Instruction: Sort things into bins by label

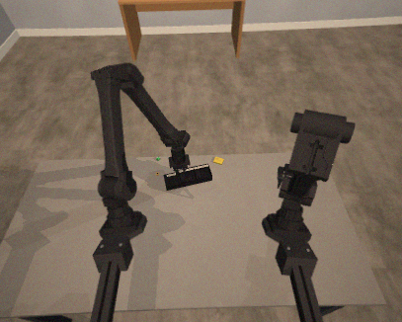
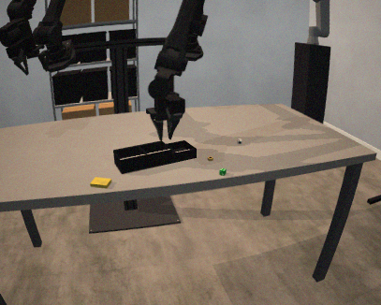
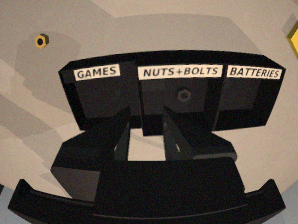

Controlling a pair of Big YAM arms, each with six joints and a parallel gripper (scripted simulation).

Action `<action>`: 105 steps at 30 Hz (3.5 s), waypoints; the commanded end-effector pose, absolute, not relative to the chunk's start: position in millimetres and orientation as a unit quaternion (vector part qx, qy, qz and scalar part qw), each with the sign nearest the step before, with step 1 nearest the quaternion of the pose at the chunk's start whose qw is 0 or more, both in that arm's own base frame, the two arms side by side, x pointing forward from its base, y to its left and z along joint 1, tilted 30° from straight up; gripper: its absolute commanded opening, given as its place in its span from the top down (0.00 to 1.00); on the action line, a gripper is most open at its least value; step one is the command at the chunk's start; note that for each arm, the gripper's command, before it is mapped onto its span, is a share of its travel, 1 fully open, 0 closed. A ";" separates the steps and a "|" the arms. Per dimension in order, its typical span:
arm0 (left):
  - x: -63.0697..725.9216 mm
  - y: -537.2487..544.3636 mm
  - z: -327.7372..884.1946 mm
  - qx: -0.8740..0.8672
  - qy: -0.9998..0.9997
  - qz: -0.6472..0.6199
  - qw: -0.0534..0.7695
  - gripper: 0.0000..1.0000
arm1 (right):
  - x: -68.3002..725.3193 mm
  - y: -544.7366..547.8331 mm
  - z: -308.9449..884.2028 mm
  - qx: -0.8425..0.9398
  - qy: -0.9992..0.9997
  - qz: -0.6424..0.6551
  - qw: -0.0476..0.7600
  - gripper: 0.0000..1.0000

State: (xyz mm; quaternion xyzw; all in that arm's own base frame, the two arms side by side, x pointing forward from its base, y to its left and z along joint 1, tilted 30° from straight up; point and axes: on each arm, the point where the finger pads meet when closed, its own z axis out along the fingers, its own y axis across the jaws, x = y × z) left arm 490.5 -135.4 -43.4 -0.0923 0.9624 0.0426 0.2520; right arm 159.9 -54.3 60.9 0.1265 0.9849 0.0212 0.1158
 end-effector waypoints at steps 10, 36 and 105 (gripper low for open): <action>507.7 -47.5 -10.2 -0.065 0.962 0.049 0.262 0.70 | 162.4 -57.2 63.1 0.134 0.983 0.018 0.128 0.00; 518.5 -6.8 -4.9 -0.054 0.964 0.050 0.257 0.70 | 162.4 -57.2 63.1 0.134 0.983 0.018 0.128 0.00; 551.2 6.1 -61.1 -0.064 0.962 0.049 0.261 0.89 | 162.4 -57.2 63.1 0.134 0.983 0.018 0.128 0.00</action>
